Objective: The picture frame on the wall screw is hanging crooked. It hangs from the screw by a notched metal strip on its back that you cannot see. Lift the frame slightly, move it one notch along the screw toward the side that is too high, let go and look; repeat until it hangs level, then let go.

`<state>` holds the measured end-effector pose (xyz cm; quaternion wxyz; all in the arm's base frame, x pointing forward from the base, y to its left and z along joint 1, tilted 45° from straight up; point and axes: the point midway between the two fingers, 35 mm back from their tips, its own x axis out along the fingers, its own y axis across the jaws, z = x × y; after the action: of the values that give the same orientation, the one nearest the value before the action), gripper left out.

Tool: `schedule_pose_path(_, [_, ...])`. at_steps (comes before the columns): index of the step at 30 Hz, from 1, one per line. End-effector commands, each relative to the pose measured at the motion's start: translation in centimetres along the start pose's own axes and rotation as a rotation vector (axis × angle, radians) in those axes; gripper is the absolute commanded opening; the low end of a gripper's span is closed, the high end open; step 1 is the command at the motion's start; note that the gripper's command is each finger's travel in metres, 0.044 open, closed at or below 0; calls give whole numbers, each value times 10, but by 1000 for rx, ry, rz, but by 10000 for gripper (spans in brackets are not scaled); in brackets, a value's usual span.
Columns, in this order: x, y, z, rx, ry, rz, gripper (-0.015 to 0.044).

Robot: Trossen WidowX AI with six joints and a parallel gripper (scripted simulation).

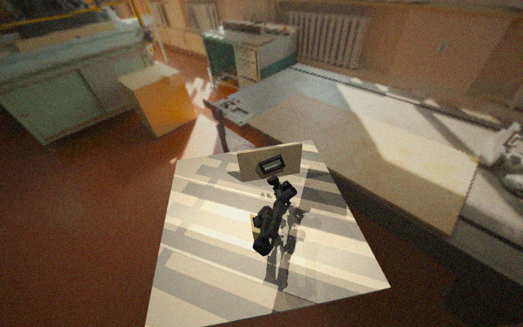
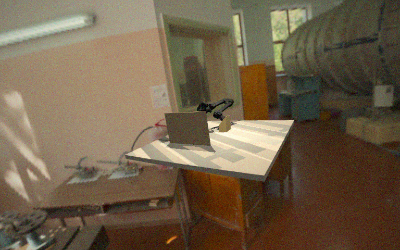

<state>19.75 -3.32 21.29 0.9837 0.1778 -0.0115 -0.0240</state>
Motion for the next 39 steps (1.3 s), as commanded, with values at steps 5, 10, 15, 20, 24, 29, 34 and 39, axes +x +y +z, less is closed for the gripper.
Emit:
schedule_pose_path(5, [0,-1,0,0,0,-4,260])
schedule_pose_path(10, [13,-5,2,18,-1,-1,260])
schedule_pose_path(15, [38,-15,0,53,-2,-2,260])
schedule_pose_path(20, [60,-24,-9,91,-3,-3,260])
schedule_pose_path(24, [73,-30,-19,120,-3,-3,260])
schedule_pose_path(29, [76,-32,-19,125,-3,-3,260])
schedule_pose_path(34, [76,-32,-19,125,-3,-3,260])
schedule_pose_path(39, [82,-32,-17,125,-4,-3,260])
